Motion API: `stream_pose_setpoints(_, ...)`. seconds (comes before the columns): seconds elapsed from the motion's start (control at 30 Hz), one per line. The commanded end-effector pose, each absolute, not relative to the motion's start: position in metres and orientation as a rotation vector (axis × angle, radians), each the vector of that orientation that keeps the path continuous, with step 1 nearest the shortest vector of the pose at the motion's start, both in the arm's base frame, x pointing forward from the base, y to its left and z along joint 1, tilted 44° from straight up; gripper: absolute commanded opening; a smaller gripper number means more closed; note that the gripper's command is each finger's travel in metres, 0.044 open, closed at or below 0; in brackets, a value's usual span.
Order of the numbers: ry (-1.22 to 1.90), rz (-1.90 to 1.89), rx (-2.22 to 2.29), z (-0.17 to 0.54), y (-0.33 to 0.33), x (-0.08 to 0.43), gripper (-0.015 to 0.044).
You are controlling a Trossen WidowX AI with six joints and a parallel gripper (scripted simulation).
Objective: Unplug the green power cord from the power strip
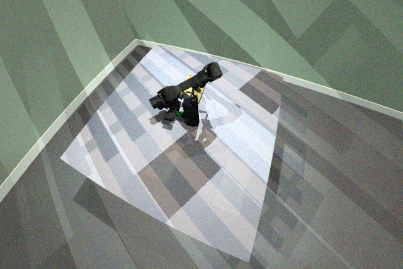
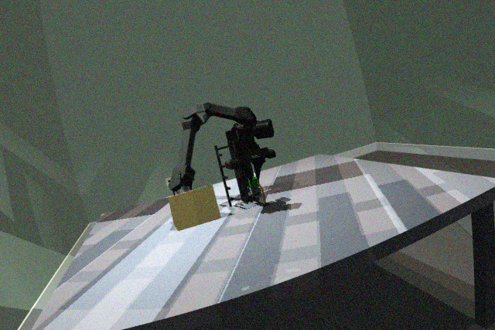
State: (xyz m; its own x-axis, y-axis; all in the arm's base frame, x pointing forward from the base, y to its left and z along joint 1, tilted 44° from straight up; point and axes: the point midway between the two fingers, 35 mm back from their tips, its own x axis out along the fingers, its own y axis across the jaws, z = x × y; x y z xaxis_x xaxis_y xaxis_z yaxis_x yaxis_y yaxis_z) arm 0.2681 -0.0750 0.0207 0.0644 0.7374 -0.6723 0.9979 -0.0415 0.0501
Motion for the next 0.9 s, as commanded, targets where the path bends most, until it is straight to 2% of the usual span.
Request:
stream_pose_setpoints(0.0, 1.657, -0.717, 1.784, 0.004, -0.107, 0.270, 0.0000)
stream_pose_setpoints(0.47, 1.658, -0.718, 1.786, -0.009, -0.126, 0.268, 0.0000)
stream_pose_setpoints(0.67, 1.674, -0.708, 1.768, -0.004, -0.113, 0.269, 0.0157)
stream_pose_setpoints(0.87, 1.674, -0.708, 1.768, -0.004, -0.113, 0.269, 0.0160)
